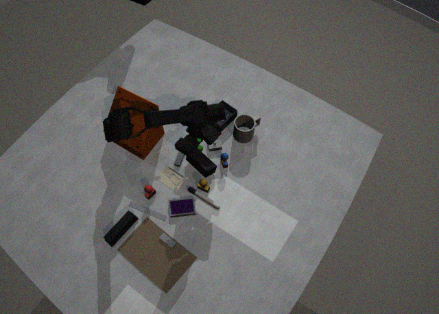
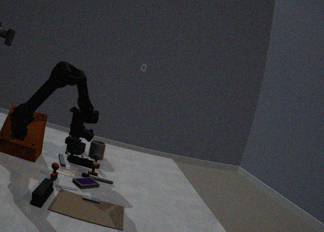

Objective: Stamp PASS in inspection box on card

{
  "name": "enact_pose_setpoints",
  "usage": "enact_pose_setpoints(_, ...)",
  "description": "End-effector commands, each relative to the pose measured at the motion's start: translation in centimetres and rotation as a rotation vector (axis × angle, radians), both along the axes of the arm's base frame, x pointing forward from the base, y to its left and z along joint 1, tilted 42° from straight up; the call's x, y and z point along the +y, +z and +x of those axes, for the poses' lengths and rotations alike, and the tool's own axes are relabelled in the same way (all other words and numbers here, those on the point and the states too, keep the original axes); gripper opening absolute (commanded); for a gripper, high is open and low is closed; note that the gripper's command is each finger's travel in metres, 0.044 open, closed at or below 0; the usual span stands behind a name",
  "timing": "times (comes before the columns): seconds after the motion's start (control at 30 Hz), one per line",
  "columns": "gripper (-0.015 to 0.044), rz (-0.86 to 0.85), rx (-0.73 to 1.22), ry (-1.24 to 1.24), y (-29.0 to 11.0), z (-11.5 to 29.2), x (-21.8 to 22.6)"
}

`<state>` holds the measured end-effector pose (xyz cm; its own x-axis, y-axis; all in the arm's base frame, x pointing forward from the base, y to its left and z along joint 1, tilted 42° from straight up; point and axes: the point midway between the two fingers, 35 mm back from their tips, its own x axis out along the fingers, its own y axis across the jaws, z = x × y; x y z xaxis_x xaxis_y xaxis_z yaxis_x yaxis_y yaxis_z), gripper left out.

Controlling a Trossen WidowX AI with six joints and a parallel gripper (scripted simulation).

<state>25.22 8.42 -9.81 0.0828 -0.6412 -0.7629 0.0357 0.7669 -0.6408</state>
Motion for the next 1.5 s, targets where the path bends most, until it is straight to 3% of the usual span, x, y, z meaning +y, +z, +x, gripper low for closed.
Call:
enact_pose_setpoints(0.0,0.0000,0.005,0.004,-0.008,0.0,0.0,0.0)
enact_pose_setpoints(1.47,0.0000,0.033,0.003,-0.004,1.7,0.0,1.3)
